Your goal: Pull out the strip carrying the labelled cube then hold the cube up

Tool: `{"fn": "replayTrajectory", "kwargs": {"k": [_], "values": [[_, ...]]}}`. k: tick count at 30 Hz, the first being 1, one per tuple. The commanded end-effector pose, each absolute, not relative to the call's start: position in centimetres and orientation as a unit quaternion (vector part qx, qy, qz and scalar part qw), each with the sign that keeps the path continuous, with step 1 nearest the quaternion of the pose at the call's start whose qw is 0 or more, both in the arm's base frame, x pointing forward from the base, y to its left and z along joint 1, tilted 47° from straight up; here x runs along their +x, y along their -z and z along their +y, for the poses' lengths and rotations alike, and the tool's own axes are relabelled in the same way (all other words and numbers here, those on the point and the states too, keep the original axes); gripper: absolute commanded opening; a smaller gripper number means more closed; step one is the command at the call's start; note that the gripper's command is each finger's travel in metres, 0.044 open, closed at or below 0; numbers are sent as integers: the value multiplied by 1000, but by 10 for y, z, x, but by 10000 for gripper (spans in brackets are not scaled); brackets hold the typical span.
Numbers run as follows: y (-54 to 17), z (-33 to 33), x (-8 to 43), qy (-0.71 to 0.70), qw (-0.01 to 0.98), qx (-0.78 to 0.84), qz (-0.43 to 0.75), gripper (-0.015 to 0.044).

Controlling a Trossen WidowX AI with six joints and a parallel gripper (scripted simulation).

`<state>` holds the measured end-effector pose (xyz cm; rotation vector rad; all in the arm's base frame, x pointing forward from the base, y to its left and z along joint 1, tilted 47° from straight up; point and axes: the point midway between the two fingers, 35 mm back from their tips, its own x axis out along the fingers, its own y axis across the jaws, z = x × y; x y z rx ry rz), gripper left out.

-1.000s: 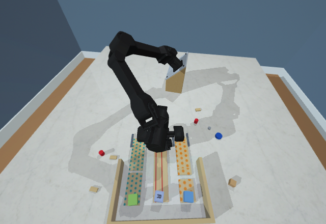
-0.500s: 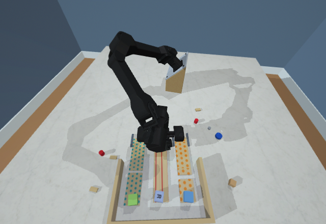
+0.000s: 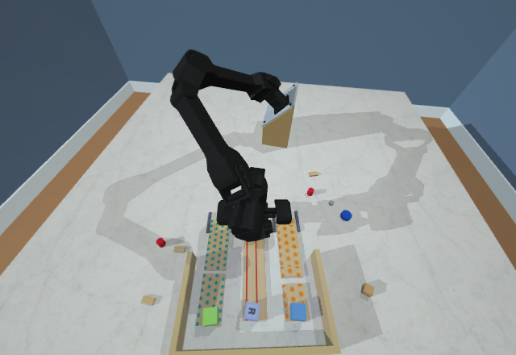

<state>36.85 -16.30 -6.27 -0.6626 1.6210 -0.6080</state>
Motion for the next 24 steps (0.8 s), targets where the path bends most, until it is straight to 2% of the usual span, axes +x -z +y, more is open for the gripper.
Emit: {"fn": "replayTrajectory", "kwargs": {"k": [1, 24], "values": [[63, -165, 368, 264, 600, -287, 699, 0], [62, -165, 346, 264, 599, -287, 699, 0]]}}
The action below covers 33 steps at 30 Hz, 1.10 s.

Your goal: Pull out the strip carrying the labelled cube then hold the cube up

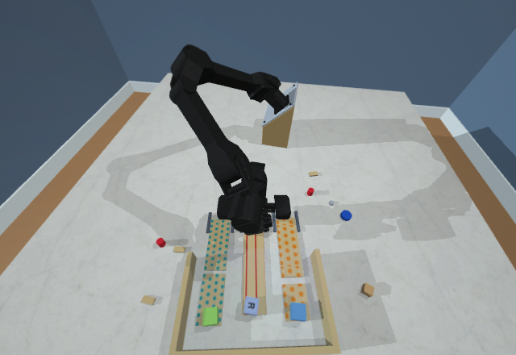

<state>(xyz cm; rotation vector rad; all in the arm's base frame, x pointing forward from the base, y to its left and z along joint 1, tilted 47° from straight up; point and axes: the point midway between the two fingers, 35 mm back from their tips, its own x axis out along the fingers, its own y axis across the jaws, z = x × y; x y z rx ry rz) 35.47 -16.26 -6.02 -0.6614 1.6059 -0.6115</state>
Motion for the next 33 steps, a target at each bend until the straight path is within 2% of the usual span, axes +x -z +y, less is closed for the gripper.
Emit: {"fn": "replayTrajectory", "kwargs": {"k": [1, 33], "values": [[62, -165, 345, 264, 599, -287, 699, 0], [57, -165, 296, 263, 598, -287, 700, 0]]}}
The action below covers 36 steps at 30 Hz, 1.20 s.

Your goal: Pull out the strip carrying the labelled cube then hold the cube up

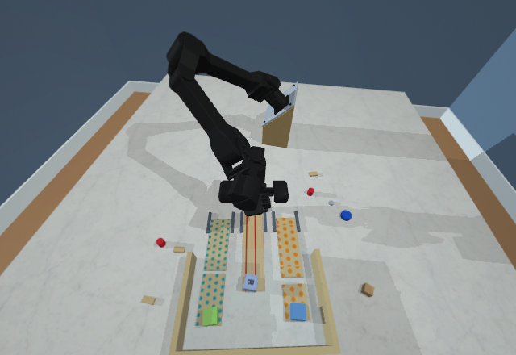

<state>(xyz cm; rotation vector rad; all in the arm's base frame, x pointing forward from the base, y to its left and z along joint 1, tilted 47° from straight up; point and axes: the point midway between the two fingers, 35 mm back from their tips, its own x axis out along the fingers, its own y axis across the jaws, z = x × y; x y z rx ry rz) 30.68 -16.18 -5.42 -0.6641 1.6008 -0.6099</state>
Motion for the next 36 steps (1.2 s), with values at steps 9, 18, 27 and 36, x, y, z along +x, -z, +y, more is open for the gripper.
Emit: {"fn": "replayTrajectory", "kwargs": {"k": [9, 18, 27, 36], "values": [[55, -164, 282, 263, 598, -288, 700, 0], [53, -164, 268, 263, 598, -288, 701, 0], [51, -164, 255, 263, 597, -288, 701, 0], [49, -163, 242, 263, 597, -288, 701, 0]]}}
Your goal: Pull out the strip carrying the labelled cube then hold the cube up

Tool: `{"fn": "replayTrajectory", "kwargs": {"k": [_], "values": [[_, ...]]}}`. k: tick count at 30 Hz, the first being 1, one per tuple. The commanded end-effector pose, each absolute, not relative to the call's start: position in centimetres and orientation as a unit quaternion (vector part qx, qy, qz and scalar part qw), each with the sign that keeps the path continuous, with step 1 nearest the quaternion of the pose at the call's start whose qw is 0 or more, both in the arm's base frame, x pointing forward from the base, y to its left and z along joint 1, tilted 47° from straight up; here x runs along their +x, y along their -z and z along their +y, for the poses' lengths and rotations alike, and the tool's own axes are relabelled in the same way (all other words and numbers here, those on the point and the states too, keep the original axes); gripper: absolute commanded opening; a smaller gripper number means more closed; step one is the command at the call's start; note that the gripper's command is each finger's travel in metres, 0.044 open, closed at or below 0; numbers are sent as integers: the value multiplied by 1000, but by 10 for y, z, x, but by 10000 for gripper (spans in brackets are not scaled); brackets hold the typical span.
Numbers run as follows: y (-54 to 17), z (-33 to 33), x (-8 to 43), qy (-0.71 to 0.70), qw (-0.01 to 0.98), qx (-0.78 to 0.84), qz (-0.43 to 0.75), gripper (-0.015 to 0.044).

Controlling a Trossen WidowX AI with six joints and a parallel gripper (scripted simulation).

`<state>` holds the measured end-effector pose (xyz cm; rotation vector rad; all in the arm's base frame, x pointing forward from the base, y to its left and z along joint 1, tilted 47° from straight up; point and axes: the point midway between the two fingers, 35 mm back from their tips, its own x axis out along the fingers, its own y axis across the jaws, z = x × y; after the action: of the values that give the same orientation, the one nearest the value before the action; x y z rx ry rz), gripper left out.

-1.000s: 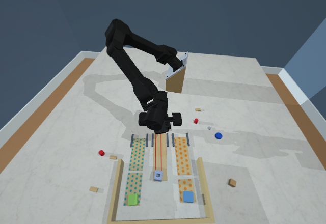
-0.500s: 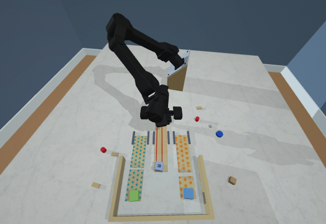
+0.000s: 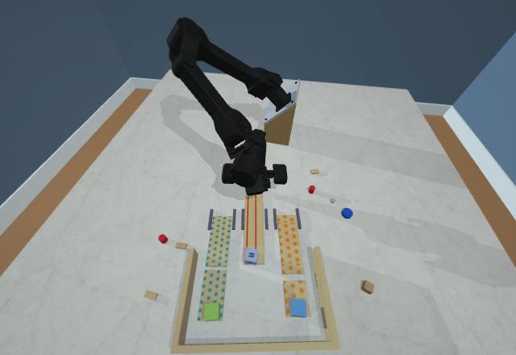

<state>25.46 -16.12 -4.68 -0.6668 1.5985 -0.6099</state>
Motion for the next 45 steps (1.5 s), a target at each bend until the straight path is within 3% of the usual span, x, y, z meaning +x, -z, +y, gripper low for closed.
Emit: {"fn": "replayTrajectory", "kwargs": {"k": [1, 45], "values": [[49, -163, 240, 263, 597, -288, 701, 0], [42, -162, 190, 262, 596, -288, 702, 0]]}}
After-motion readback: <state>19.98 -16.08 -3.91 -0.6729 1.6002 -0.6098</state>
